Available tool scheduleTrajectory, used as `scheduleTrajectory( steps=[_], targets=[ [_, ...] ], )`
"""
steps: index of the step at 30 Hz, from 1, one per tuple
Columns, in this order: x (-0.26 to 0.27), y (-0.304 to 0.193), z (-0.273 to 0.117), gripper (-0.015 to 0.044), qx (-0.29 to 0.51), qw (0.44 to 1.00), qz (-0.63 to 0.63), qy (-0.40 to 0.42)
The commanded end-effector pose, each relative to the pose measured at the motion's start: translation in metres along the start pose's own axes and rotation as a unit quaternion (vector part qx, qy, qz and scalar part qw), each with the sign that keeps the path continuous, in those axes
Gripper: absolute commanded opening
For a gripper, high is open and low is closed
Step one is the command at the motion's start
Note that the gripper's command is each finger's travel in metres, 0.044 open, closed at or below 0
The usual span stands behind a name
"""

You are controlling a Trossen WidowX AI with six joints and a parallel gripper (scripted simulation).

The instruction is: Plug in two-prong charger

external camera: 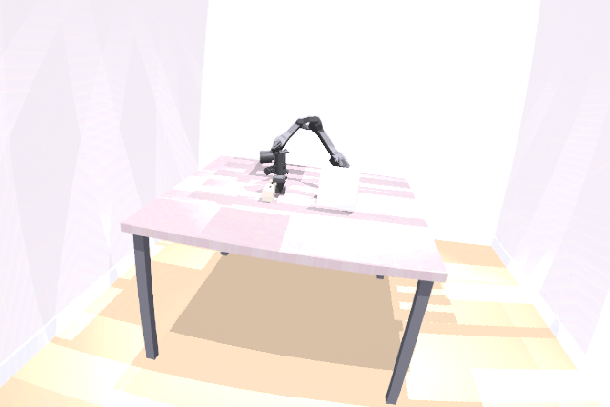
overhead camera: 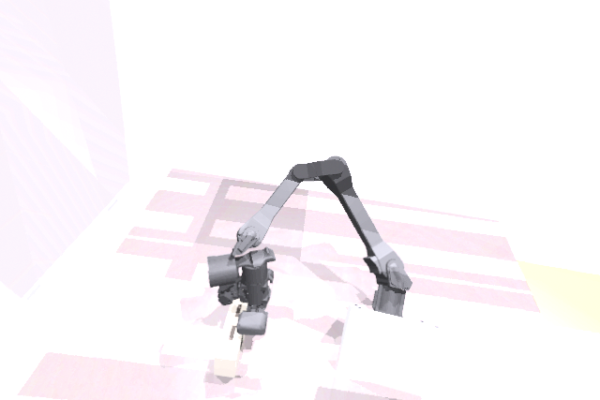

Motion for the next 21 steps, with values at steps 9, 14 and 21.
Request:
scheduleTrajectory(
  steps=[9,14,21],
  targets=[
    [-0.001,0.0076,-0.0028,0.0,-0.015,1.0,0.011,0.001],
    [-0.001,0.0076,-0.0021,0.0,-0.015,1.0,0.011,0.001],
    [-0.0009,0.0076,-0.0012,0.0,-0.015,1.0,0.011,0.001]
  ],
)
Point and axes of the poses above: the point midway between the two fingers, 35 mm back from their tips, its own z axis out along the fingers, its own x axis across the jaws, y = z × x, the point moved 1 cm from there along -z, back along the fingers, and after that the axes turned 5 degrees about z, right-handed, at the moved point
